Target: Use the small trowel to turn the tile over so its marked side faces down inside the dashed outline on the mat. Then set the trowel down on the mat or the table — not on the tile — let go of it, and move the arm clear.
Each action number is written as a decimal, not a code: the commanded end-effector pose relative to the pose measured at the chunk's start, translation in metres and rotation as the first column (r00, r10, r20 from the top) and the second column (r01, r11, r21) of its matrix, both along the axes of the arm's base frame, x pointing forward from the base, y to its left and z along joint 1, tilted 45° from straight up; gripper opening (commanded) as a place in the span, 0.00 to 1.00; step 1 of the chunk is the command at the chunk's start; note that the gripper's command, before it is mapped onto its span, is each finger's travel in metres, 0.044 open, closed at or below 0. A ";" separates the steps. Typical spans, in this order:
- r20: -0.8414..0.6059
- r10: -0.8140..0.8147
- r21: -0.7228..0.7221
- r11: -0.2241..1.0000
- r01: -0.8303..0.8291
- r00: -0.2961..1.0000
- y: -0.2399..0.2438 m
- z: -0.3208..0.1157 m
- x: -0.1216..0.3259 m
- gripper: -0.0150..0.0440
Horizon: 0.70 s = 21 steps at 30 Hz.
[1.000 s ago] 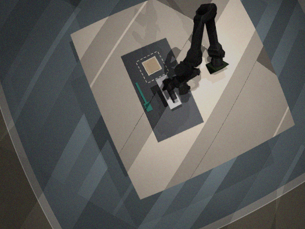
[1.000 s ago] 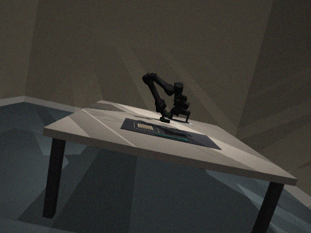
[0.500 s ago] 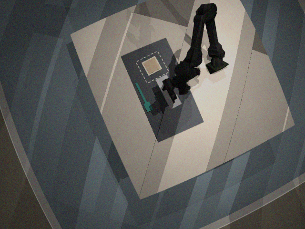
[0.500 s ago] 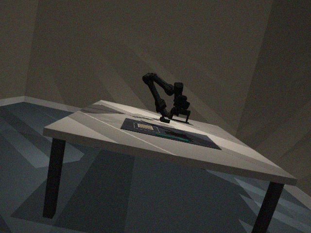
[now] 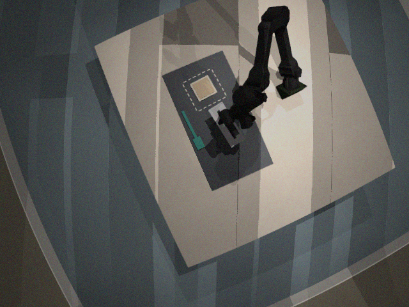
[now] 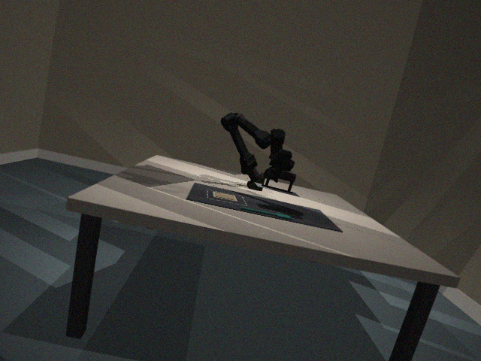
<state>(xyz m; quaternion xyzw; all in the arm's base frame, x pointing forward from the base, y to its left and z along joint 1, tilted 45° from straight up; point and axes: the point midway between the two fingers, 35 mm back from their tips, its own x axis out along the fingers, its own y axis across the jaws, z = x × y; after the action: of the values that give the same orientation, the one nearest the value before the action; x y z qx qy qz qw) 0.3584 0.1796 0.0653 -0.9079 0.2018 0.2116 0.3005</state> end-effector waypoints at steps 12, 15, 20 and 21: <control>-0.339 0.261 -0.105 0.944 -0.312 0.904 0.043 -0.049 0.013 0.25; -0.411 0.307 -0.107 0.919 -0.380 0.858 0.050 -0.061 0.013 0.25; -0.524 0.378 -0.088 0.867 -0.490 0.763 0.061 -0.080 0.012 0.25; -0.545 0.391 -0.082 0.856 -0.511 0.742 0.063 -0.084 0.011 0.25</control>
<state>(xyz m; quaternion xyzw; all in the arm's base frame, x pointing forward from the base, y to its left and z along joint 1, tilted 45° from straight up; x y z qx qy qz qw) 0.3695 0.2317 -0.0139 -0.8777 0.0942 0.4620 0.0860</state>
